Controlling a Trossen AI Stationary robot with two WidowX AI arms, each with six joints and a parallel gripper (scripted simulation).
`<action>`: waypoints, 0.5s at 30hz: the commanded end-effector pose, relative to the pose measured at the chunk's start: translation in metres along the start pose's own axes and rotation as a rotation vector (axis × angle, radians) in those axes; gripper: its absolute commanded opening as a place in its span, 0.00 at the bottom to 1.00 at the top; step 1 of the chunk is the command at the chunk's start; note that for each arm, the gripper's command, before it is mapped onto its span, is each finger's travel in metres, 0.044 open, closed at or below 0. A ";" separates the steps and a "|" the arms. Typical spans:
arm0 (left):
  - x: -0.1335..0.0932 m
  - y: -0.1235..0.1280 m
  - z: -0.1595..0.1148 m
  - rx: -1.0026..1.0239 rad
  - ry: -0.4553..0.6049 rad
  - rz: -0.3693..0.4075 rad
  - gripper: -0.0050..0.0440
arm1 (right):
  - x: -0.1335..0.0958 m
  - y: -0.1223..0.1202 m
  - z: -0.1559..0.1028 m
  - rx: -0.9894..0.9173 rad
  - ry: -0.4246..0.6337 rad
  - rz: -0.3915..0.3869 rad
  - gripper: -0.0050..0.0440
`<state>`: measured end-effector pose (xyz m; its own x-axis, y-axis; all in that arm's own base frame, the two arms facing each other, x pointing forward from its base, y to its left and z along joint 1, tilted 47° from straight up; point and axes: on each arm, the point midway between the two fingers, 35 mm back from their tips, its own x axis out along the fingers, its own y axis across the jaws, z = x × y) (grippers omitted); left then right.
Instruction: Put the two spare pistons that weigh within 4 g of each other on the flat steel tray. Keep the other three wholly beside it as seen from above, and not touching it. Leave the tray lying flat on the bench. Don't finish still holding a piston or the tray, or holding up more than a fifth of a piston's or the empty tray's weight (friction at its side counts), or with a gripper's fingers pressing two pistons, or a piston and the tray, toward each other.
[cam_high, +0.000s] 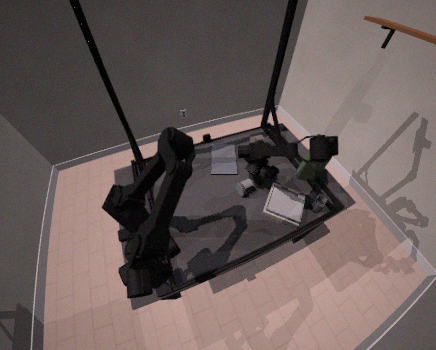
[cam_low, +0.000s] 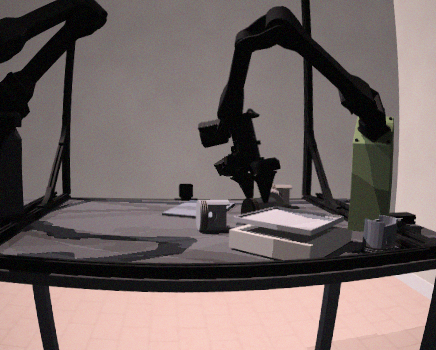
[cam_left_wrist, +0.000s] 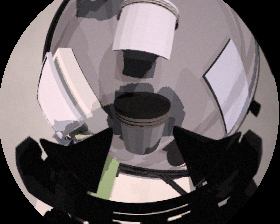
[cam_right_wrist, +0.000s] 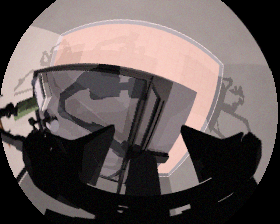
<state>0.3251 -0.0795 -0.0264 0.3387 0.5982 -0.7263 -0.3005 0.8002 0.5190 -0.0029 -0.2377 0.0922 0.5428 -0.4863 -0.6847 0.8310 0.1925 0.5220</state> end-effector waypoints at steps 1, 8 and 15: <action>0.009 0.001 -0.002 0.008 0.004 0.008 0.87 | 0.000 0.001 0.000 -0.001 -0.001 0.005 1.00; 0.020 0.001 -0.002 0.008 0.004 0.008 0.87 | 0.000 0.001 0.000 -0.001 -0.001 0.005 1.00; 0.029 0.001 -0.002 0.008 0.004 0.008 0.87 | 0.000 0.001 0.000 -0.001 -0.001 0.005 1.00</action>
<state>0.3324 -0.0655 -0.0428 0.3369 0.5996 -0.7259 -0.3005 0.7991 0.5206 -0.0029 -0.2377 0.0922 0.5428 -0.4863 -0.6847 0.8310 0.1925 0.5220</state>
